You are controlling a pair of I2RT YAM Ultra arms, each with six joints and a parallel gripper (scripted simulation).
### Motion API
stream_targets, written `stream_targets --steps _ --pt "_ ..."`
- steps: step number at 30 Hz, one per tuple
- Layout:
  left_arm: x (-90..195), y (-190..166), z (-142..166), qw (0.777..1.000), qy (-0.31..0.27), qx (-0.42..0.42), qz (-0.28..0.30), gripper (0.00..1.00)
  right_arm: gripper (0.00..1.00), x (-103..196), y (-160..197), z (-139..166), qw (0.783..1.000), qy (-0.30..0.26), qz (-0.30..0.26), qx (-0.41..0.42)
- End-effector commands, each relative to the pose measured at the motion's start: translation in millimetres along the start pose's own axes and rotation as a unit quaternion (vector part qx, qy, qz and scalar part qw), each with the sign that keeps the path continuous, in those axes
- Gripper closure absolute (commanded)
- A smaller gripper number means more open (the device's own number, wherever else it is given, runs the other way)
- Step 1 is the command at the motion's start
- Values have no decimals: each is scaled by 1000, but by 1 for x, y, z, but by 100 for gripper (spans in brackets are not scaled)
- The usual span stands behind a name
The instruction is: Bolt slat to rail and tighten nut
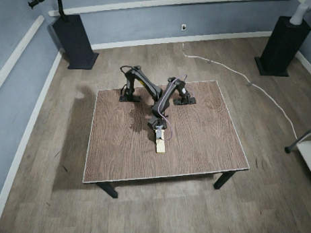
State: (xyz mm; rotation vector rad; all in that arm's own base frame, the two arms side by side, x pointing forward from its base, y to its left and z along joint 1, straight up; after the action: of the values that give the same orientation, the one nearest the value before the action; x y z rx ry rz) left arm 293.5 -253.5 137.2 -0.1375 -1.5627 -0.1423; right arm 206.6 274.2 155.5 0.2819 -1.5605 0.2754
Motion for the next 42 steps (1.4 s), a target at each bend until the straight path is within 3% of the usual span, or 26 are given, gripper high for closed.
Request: stream_targets --steps 1,8,15,17,18,25,32,42 --pt "4 0 -1 1000 -6 0 3 28 66 7 1 -1 990 -3 -2 139" --pt "4 0 -1 1000 -6 0 3 28 66 8 1 -1 957 -4 -2 290" --pt "4 0 -1 1000 -6 0 3 28 66 8 1 -1 900 -4 -1 436" --pt "4 0 -1 1000 -6 0 3 28 66 8 1 -1 900 -4 -1 436" --pt "4 0 -1 1000 -6 0 3 28 66 9 1 -1 873 -4 0 487" --pt "4 0 -1 1000 -6 0 3 28 66 9 1 -1 788 -3 1 616" --pt "4 0 -1 1000 -6 0 3 28 66 10 1 -2 682 -2 0 731" --pt "4 0 -1 1000 -6 0 3 28 66 10 1 -2 673 -2 -1 739"
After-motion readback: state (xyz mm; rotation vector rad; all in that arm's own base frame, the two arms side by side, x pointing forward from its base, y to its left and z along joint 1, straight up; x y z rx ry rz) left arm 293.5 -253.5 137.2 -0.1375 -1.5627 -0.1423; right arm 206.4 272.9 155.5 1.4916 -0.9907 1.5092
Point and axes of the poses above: on each arm, the point where the finger pads meet when closed, its own x axis back along the fingers, its own y axis across the jaws, z = x × y, the point moved 10 cm from there along x, back along the fingers, and after that the axes turned 9 degrees about -x, right-handed, at the moved point
